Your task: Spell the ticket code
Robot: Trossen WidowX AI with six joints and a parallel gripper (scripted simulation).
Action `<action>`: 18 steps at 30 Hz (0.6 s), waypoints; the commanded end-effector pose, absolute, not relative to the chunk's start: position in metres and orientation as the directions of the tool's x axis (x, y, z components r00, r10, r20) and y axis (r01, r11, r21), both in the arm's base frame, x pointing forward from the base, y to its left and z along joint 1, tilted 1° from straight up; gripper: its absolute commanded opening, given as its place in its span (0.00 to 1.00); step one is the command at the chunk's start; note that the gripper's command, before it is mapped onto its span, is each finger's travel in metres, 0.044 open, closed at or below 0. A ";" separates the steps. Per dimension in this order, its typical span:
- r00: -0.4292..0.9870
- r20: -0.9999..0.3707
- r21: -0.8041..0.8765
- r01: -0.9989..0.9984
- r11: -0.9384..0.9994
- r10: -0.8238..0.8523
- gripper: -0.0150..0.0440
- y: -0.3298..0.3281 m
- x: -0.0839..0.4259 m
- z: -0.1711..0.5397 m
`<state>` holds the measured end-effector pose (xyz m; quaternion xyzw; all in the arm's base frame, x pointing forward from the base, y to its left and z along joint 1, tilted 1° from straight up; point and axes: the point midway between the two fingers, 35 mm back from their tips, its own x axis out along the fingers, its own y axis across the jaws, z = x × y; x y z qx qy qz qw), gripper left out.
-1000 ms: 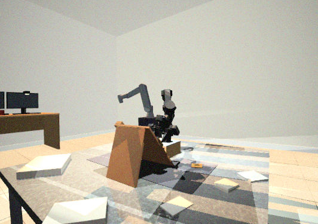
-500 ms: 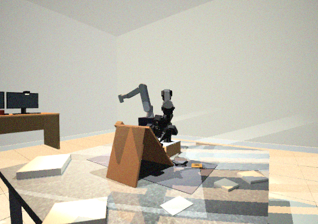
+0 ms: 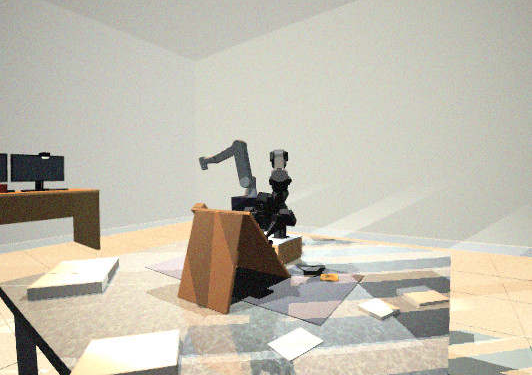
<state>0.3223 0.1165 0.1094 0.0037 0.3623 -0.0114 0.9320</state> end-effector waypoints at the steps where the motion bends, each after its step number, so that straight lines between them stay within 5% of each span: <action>1: 0.738 -0.675 0.001 0.021 1.000 -0.015 0.70 0.117 0.321 0.111; 18: 0.738 -0.675 0.002 0.020 1.000 -0.014 0.75 0.117 0.306 0.123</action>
